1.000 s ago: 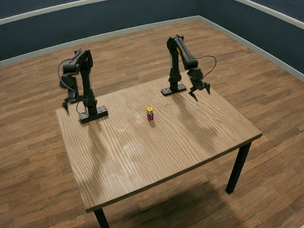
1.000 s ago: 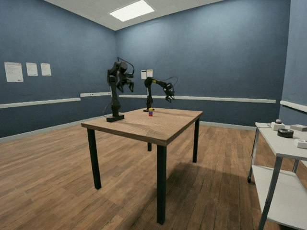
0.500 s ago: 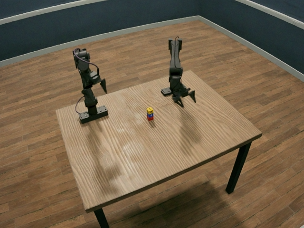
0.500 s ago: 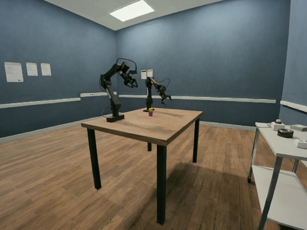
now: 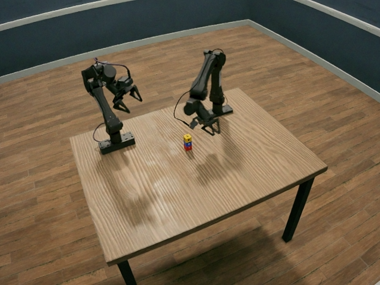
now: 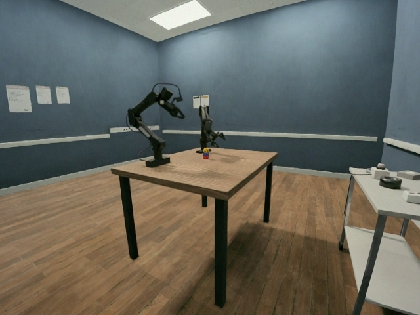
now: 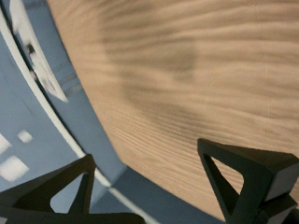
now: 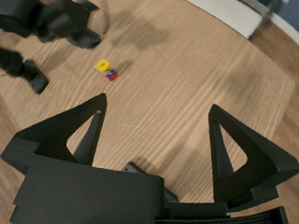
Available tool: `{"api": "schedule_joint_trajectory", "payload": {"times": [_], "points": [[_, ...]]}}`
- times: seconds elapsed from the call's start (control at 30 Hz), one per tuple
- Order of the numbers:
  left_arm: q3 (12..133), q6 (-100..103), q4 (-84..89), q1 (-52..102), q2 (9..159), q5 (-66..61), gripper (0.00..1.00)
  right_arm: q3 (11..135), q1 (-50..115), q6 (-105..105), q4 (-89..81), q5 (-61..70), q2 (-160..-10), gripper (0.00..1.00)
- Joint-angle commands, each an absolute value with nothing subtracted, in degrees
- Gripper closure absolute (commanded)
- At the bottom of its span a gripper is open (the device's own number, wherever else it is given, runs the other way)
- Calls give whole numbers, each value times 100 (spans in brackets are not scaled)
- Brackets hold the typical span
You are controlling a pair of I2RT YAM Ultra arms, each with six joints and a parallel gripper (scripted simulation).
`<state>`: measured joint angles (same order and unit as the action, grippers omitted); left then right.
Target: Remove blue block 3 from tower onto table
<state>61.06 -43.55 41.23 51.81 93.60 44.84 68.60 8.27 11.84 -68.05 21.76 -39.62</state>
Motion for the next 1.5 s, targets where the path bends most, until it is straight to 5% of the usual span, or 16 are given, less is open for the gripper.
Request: {"api": "schedule_joint_trajectory", "payload": {"times": [0.0, 0.73, 1.47], "points": [[5983, -5053, 4021, 5665, 9520, 5066, 0, 6724, 1143, 1248, -6615, 2468, -3567, 0], [5666, -7649, 3794, 8721, 10712, 6912, 0, 5974, 2327, 1350, -6586, 3215, -2084, 0], [5458, -8215, 3396, 9219, 10888, 7055, 0, 5941, 2688, 1210, -6449, 3092, -2050, 0]]}}
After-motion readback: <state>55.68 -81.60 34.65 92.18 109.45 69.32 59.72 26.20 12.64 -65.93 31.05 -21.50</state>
